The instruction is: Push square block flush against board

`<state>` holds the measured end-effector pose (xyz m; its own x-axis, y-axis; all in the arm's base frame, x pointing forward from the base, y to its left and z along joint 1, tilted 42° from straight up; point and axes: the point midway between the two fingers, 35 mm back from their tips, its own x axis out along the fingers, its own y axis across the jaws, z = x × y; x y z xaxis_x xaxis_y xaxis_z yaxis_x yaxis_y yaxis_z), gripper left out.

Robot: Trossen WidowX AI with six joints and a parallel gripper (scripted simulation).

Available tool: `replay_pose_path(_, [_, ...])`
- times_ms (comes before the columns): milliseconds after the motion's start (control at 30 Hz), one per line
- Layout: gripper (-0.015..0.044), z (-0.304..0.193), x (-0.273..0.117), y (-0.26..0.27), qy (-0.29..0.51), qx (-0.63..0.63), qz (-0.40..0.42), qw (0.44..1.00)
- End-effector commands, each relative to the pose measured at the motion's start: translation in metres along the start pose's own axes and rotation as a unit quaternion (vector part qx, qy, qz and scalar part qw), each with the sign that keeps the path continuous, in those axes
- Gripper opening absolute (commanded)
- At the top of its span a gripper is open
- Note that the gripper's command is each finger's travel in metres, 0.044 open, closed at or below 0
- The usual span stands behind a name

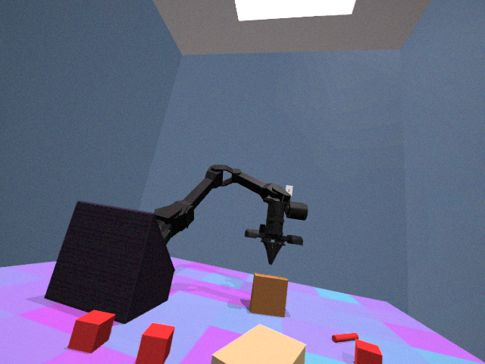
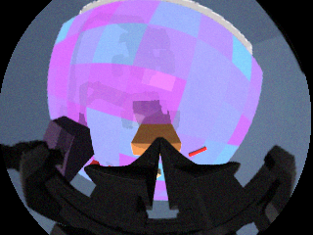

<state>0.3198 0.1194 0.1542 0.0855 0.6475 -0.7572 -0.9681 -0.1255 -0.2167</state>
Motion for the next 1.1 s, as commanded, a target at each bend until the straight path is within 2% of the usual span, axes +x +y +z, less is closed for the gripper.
replay_pose_path(0, [0.0,-0.001,-0.003,0.005,-0.012,-0.008,0.006,1.0])
replay_pose_path(200, [0.0,0.0,0.047,0.006,-0.016,-0.008,0.005,1.0])
replay_pose_path(1067, [0.0,-0.033,0.049,0.004,-0.014,-0.008,0.006,1.0])
